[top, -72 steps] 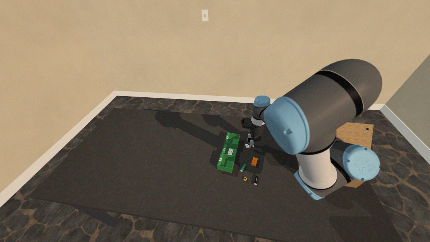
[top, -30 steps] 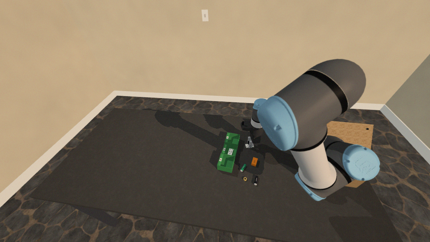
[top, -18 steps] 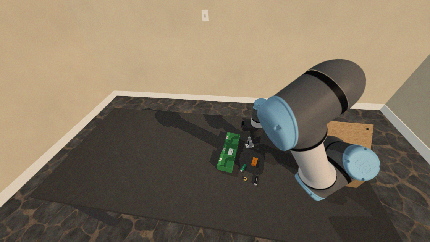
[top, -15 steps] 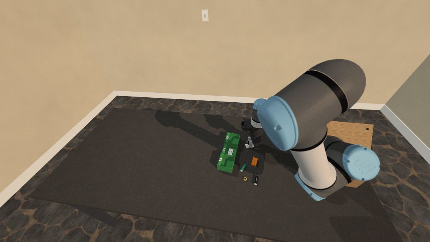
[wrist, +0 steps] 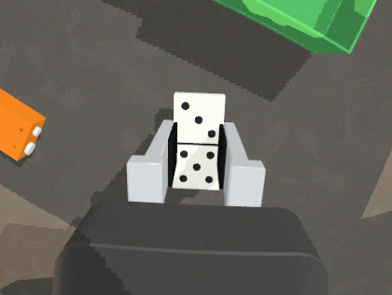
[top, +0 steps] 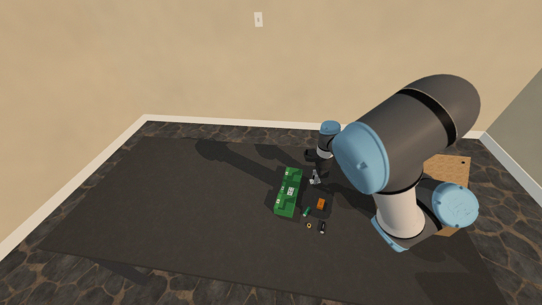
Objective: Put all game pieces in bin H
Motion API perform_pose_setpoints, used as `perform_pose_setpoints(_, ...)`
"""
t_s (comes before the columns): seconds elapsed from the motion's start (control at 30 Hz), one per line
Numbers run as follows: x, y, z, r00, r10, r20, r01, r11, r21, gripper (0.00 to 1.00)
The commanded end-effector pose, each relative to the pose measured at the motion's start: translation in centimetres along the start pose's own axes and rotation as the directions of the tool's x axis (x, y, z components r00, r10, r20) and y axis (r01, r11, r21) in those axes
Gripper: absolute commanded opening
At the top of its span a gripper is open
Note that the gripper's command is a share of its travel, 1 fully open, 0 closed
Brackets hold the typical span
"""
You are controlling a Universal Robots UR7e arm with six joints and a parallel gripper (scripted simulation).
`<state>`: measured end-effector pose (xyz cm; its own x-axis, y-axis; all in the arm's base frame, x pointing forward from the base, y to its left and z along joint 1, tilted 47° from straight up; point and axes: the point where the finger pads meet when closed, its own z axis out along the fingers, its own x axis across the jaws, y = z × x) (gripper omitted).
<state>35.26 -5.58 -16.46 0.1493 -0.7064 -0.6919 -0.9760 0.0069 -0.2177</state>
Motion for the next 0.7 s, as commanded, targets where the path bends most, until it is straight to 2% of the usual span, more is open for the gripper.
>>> perform_pose_setpoints(0.0,0.0,0.0,-1.8,1.000,-0.001,-0.001,0.001,1.000,0.000,0.49)
perform_pose_setpoints(0.07,0.0,0.0,-1.8,1.000,-0.001,-0.001,0.001,1.000,0.000,0.49)
perform_pose_setpoints(0.3,0.0,0.0,-4.2,1.000,-0.001,-0.001,0.001,1.000,0.000,0.49)
perform_pose_setpoints(0.67,0.0,0.0,-4.2,1.000,-0.001,-0.001,0.001,1.000,0.000,0.49)
